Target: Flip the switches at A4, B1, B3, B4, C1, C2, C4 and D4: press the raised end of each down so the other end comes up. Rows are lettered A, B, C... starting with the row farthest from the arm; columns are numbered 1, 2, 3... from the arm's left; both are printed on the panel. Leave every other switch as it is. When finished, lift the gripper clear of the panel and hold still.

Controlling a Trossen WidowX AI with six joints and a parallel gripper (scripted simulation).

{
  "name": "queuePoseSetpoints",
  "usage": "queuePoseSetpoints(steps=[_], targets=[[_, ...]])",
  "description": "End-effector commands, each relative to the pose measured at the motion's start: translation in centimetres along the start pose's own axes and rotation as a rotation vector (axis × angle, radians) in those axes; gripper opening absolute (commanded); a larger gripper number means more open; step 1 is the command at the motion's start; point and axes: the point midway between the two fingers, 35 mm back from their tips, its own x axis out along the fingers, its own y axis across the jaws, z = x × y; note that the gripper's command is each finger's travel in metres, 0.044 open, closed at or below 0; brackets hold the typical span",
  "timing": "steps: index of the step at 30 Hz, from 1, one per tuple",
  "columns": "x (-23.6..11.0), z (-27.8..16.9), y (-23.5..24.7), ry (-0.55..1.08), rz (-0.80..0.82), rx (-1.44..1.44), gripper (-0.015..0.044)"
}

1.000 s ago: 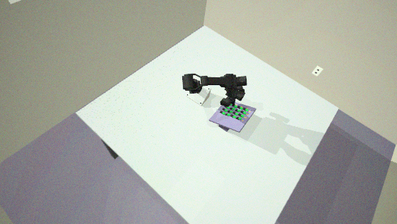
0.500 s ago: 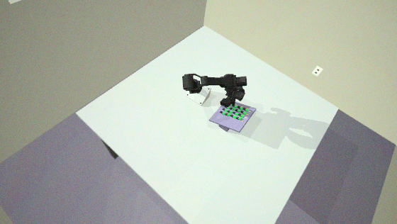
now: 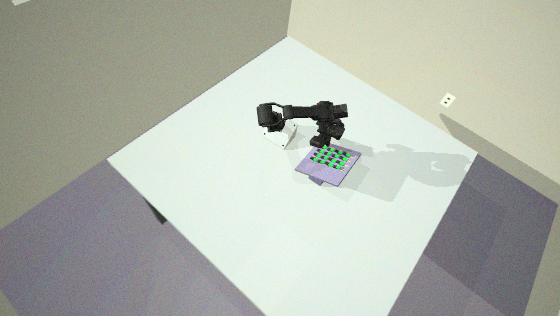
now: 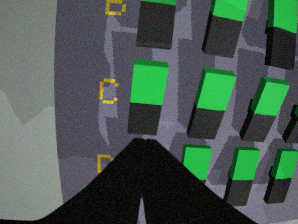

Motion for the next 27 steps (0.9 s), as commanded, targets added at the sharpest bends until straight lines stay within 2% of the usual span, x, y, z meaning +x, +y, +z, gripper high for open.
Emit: queuePoseSetpoints(steps=[1, 7, 10, 14, 21, 27], targets=[[-4.0, 0.4, 0.1, 0.000, 0.011, 0.009, 0.0000], [-4.8, 0.5, -0.2, 0.003, 0.008, 0.008, 0.0000], [-4.8, 2.1, -2.6, 0.003, 0.006, 0.008, 0.0000], [-4.8, 2.2, -2.9, 0.003, 0.006, 0.008, 0.0000], [-1.4, 2.3, -2.9, 0.027, 0.005, 0.008, 0.0000], [-1.3, 2.3, -2.9, 0.027, 0.004, 0.009, 0.0000]])
